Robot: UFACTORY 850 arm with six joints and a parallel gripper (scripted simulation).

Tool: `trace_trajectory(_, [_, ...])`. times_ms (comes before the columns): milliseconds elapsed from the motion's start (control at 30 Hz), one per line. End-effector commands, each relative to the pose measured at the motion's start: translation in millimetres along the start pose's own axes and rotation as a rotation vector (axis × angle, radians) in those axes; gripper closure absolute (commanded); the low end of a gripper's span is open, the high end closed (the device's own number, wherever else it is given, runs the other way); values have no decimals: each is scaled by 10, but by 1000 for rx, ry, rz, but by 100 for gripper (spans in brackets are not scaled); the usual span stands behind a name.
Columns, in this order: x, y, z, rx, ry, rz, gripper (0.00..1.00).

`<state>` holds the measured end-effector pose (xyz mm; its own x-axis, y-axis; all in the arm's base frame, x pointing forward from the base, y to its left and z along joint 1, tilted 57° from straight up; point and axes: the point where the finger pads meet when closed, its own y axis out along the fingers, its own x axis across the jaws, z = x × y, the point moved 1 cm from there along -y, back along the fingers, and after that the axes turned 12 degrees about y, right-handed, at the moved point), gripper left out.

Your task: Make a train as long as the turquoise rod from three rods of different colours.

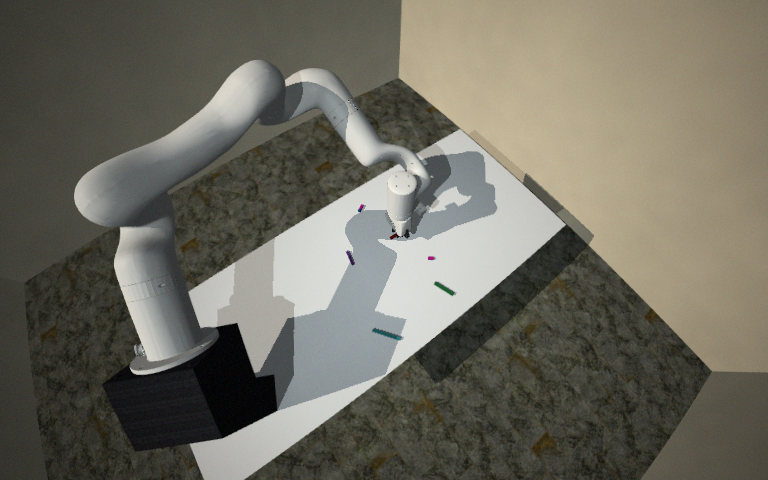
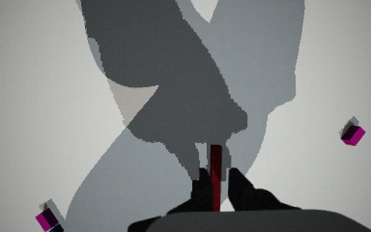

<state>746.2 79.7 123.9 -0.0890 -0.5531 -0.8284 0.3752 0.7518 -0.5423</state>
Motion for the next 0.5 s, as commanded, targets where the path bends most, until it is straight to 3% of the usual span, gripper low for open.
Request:
trace_trajectory(0, [-1,19,8,1,0,0,76])
trace_trajectory(467, [-1,107,8,1,0,0,76])
